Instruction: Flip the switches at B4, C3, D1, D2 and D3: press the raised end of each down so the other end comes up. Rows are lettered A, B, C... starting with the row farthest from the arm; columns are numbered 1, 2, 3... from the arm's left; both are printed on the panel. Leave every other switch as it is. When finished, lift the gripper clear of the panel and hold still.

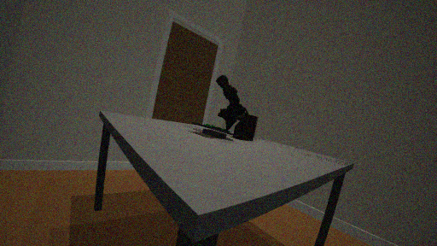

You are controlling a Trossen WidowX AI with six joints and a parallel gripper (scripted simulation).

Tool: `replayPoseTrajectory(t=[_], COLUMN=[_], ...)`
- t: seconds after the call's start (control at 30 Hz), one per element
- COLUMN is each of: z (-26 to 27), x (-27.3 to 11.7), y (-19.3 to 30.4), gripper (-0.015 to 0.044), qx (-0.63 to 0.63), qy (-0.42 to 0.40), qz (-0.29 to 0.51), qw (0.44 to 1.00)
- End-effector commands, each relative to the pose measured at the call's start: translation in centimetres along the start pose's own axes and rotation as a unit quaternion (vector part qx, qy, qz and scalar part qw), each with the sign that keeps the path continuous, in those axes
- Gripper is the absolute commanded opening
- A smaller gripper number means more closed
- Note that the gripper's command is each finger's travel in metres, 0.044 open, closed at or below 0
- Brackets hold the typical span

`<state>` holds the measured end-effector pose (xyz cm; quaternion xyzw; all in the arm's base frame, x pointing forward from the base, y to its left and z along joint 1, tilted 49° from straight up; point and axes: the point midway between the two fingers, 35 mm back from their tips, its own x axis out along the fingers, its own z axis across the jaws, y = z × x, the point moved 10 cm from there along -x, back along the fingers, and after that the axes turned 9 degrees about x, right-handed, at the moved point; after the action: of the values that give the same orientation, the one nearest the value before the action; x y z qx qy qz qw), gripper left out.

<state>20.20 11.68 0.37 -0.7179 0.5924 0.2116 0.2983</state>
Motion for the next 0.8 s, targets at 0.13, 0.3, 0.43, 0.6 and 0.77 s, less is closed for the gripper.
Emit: replayPoseTrajectory(t=[0.13,0.3,0.43,0.6,0.77], z=[0.0,0.1,0.0,-0.2,-2.3], x=[0.2,-2.2,-6.4,-6.4,-6.4], y=[0.1,0.1,0.6,0.5,0.2], gripper=[0.0,0.0,0.0,0.0,0.0], qx=[-0.003,-0.002,-0.003,-0.003,-0.003], qy=[0.001,-0.002,-0.003,-0.002,-0.002], qz=[0.0,-0.004,-0.012,-0.012,-0.012], qw=[1.0,1.0,1.0,1.0,1.0])
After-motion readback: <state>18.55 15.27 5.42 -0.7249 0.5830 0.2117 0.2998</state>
